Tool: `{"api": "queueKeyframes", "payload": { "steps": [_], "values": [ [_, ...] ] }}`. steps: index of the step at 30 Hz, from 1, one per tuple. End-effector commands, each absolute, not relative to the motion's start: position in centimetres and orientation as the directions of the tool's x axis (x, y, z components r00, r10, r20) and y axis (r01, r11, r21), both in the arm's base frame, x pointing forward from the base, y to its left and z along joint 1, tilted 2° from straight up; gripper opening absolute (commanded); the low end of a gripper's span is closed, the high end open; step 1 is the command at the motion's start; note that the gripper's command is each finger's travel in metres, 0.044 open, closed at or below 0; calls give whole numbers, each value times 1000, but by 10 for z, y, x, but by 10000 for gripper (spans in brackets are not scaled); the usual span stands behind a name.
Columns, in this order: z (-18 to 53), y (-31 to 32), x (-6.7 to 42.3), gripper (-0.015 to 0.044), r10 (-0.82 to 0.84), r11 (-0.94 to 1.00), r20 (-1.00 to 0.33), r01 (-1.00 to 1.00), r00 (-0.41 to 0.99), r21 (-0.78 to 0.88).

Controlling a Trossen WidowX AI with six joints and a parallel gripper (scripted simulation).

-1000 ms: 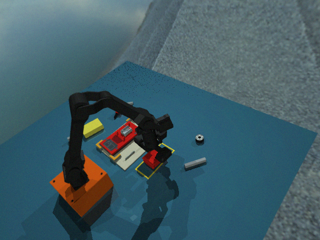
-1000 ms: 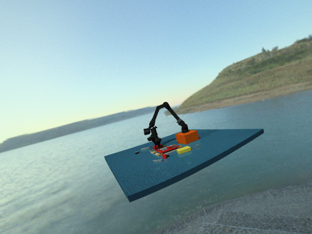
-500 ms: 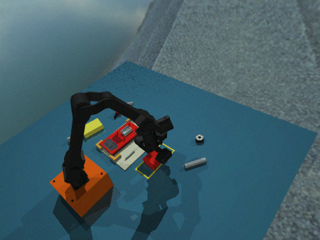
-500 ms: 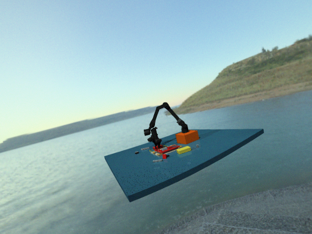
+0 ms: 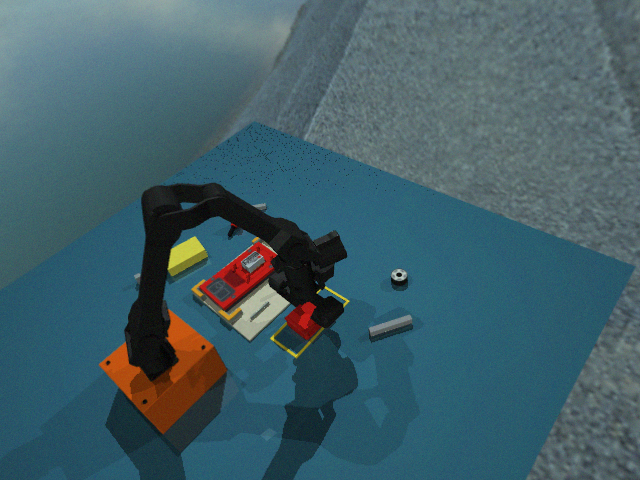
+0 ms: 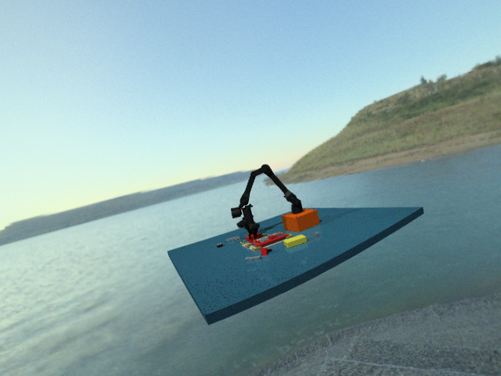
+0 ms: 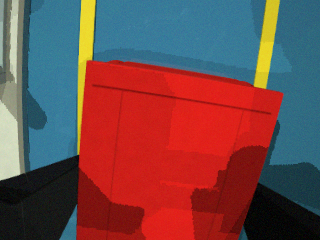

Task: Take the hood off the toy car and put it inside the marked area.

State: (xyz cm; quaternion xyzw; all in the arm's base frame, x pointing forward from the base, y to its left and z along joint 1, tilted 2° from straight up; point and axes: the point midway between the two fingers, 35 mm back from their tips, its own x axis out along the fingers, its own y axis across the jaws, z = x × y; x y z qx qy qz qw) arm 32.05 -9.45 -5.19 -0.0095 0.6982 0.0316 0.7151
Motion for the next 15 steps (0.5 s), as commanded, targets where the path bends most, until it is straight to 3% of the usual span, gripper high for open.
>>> {"api": "queueKeyframes", "payload": {
  "steps": [1, 3, 10, 15],
  "values": [
    [-51, -95, 321, 394, 32, 998, -999, -59, 24, 30],
    [-49, -95, 321, 440, 32, 998, -999, -59, 23, 30],
    [19, -97, 320, 440, 32, 998, -999, -59, 18, 31],
    [21, -97, 320, 440, 32, 998, -999, -59, 18, 31]
  ]
}}
